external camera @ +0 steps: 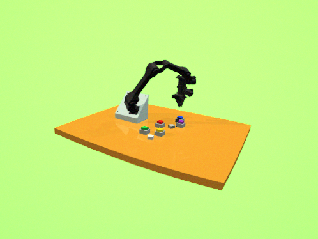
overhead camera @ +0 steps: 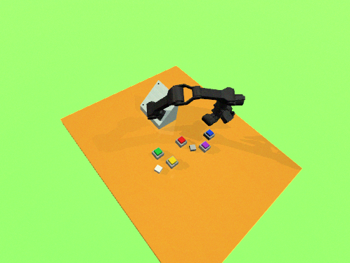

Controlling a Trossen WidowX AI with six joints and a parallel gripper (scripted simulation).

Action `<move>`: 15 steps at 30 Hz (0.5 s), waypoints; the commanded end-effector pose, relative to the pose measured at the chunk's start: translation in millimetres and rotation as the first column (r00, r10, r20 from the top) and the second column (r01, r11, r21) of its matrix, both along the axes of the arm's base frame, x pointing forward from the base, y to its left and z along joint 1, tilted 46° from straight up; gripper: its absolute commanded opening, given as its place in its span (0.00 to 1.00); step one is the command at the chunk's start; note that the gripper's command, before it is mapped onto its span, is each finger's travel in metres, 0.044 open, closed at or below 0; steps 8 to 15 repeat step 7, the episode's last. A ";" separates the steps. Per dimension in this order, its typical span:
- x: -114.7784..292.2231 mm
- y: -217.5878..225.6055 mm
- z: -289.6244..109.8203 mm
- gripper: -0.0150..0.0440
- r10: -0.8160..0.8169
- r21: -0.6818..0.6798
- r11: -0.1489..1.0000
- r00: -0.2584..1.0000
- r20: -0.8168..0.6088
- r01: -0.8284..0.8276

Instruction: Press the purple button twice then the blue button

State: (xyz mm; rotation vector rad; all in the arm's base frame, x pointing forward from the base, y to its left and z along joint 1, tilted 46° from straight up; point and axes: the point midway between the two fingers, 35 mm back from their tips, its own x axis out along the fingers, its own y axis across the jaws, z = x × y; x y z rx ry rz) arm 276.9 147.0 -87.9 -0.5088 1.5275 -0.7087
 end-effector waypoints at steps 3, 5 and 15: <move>-9.1 27.3 8.4 0.73 0.005 0.003 1.000 1.000 0.003 -0.005; -9.1 27.3 8.4 0.82 0.005 0.003 1.000 1.000 0.003 -0.005; -9.1 27.3 8.4 0.87 0.005 0.003 1.000 1.000 0.003 -0.005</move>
